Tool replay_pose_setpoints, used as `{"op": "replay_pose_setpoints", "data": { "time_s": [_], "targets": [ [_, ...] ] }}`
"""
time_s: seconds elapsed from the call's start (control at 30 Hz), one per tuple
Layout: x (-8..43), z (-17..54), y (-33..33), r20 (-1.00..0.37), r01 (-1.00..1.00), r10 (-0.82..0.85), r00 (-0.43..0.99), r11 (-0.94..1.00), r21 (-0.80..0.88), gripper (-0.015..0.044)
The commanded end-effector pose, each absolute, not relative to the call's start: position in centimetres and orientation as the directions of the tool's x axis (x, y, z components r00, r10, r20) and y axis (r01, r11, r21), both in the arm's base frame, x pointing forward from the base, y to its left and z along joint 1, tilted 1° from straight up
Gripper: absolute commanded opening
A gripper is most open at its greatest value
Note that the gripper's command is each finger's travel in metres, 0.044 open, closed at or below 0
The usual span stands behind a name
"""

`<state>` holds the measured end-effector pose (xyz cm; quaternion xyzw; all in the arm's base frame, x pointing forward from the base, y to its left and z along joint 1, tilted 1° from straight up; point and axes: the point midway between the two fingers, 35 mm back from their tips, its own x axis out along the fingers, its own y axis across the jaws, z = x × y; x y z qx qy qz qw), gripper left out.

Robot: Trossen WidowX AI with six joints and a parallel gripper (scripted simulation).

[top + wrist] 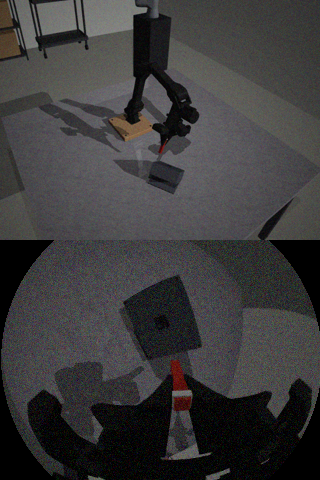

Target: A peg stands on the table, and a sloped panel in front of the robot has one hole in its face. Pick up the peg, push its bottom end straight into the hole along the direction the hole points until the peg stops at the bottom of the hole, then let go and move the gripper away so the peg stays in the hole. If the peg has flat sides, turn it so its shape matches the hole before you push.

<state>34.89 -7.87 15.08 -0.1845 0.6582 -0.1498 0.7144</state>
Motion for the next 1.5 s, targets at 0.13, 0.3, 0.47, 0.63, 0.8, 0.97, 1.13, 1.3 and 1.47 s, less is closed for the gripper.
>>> {"op": "replay_pose_setpoints", "data": {
  "time_s": [0.13,0.3,0.47,0.63,0.8,0.97,1.13,1.3,1.47],
  "targets": [
    [35.5,15.4,-7.0,-0.867,-0.073,-0.485,0.115,0.867,-0.494,0.0000],
    [35.8,15.6,-6.4,-0.856,-0.100,-0.500,0.131,0.852,-0.513,0.0000],
    [36.1,15.8,-5.8,-0.845,-0.127,-0.515,0.147,0.837,-0.532,0.0000],
    [36.4,15.9,-5.1,-0.833,-0.153,-0.529,0.164,0.821,-0.551,0.0000],
    [36.7,16.1,-4.5,-0.821,-0.178,-0.542,0.181,0.803,-0.569,0.0000],
    [37.0,16.3,-3.8,-0.808,-0.201,-0.554,0.199,0.784,-0.587,0.0000],
    [37.3,16.5,-3.1,-0.795,-0.224,-0.566,0.217,0.764,-0.605,0.0000],
    [37.5,16.5,-2.7,-0.787,-0.238,-0.573,0.229,0.751,-0.616,0.0000],
    [37.8,16.0,-3.0,-0.783,-0.244,-0.576,0.235,0.745,-0.621,0.0000]
  ]
}}
